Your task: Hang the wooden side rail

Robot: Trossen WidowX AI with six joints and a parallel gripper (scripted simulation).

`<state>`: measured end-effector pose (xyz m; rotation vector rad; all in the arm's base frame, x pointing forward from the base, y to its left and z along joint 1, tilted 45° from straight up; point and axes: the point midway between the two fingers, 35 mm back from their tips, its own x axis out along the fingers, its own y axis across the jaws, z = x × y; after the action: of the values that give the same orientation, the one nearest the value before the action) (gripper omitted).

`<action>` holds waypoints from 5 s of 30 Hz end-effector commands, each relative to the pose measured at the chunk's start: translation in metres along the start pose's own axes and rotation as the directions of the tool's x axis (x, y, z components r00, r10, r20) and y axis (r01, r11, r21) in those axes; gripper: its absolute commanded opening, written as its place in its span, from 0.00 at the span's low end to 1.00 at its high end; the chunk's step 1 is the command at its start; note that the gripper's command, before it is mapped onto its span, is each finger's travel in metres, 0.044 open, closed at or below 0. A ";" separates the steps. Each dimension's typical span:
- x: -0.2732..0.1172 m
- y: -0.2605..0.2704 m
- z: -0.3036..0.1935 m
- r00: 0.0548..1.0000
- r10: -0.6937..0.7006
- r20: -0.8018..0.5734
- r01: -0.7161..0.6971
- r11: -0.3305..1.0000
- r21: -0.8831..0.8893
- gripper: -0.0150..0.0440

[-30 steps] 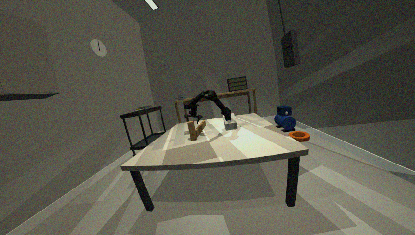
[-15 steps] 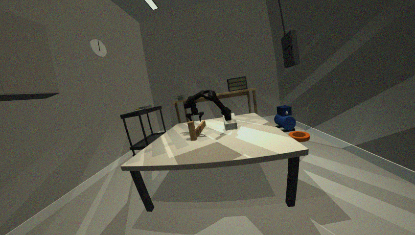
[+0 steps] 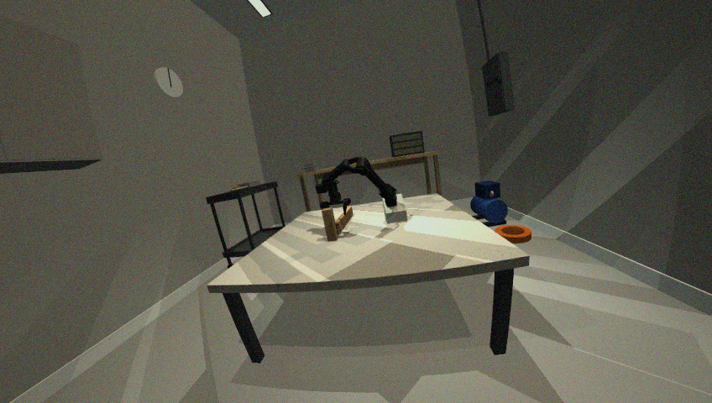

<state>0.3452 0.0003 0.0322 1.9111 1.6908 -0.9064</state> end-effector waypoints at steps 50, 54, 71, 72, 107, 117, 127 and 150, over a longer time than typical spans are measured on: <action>0.072 0.000 -0.001 1.000 0.002 -0.008 -0.002 1.000 0.008 0.73; 0.072 0.000 -0.001 1.000 0.002 -0.008 -0.002 1.000 0.008 0.56; 0.072 0.000 -0.001 1.000 0.002 -0.008 -0.002 1.000 0.008 0.25; 0.072 0.000 -0.001 1.000 0.002 -0.008 -0.002 1.000 0.006 0.25; 0.072 0.017 -0.002 1.000 0.002 -0.008 -0.003 0.996 -0.088 0.25; 0.072 0.021 -0.002 1.000 0.003 -0.008 -0.003 0.996 -0.088 0.25; 0.072 0.015 0.000 1.000 -0.007 -0.006 0.007 0.998 -0.062 0.25; 0.068 0.015 0.000 1.000 0.002 -0.008 -0.003 0.996 -0.088 0.25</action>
<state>0.3609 0.0478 -0.0199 1.8659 1.7100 -0.8313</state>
